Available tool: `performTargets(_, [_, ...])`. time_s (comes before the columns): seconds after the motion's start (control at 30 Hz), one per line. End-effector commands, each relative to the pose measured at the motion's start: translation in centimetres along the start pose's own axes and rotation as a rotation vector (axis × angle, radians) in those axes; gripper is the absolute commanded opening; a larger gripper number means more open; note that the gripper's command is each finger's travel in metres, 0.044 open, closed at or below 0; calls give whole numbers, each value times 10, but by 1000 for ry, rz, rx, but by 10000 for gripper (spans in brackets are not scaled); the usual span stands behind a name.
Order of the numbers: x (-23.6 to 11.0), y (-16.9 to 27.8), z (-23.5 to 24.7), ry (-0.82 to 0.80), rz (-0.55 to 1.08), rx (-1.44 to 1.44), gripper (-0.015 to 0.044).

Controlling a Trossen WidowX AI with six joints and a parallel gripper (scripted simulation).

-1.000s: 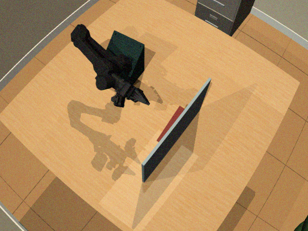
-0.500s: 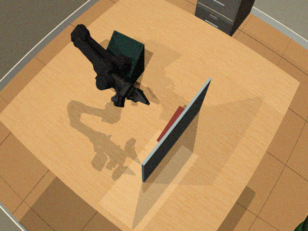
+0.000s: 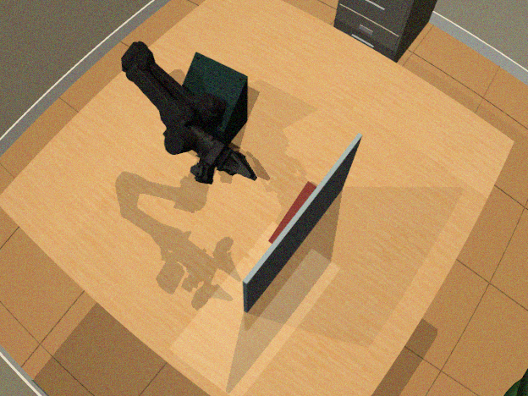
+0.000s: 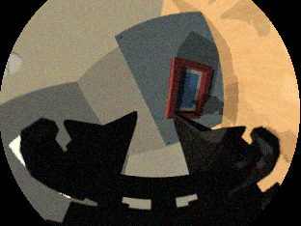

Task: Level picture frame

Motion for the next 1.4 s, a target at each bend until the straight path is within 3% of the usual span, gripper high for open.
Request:
performTargets(0.0, [0,0,0,0,5,4,260])
performTargets(0.77, [0,-1,-1,0,0,0,260])
performTargets(1.07, [1,-30,-52,1,5,0,260])
performTargets(1.37, [1,-31,-53,1,5,0,260])
Point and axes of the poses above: the point midway between the two fingers, 35 mm back from their tips, its own x axis out along the fingers, its own z axis across the jaws, y = z × x, the point moved 9 cm from there along -x, back along the fingers, and after that the axes turned 12 degrees about x, right-handed, at the moved point
